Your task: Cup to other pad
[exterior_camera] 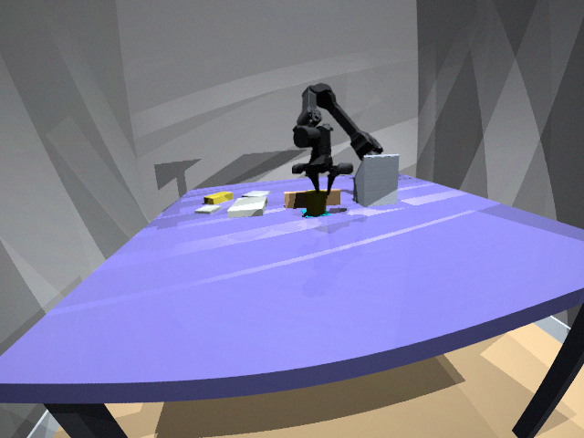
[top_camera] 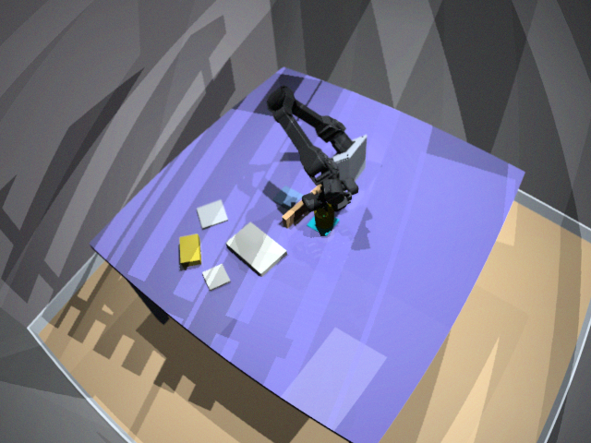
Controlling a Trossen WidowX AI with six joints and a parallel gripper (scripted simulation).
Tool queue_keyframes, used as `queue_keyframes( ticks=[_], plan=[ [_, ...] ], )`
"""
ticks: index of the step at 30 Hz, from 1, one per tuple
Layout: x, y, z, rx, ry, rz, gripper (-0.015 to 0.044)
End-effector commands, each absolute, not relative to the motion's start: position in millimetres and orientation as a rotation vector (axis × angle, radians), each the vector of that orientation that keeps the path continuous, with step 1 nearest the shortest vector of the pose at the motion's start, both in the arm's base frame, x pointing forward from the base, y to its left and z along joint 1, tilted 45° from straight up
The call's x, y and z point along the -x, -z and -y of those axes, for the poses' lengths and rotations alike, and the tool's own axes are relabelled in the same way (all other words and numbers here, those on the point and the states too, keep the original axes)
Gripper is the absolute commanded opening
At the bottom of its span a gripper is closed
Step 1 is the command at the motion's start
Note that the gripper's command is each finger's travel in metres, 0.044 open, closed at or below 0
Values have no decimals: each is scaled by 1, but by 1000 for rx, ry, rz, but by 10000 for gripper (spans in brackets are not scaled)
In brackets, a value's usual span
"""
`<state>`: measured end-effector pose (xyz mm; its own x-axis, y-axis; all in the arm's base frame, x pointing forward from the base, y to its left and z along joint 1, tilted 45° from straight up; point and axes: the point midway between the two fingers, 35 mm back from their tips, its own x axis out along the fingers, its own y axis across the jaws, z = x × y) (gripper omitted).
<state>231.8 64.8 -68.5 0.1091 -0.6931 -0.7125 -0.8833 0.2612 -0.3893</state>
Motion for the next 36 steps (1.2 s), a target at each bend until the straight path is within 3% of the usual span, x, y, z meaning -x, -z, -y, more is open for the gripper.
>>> queue_keyframes(
  ticks=[1, 17, 28, 36],
  plan=[
    [-232, 63, -70, 1475, -264, -1631, 147],
    [-228, 48, -87, 1480, -265, -1634, 147],
    [-229, 49, -87, 1487, -268, -1635, 435],
    [-226, 27, -110, 1482, -269, -1634, 440]
  ],
)
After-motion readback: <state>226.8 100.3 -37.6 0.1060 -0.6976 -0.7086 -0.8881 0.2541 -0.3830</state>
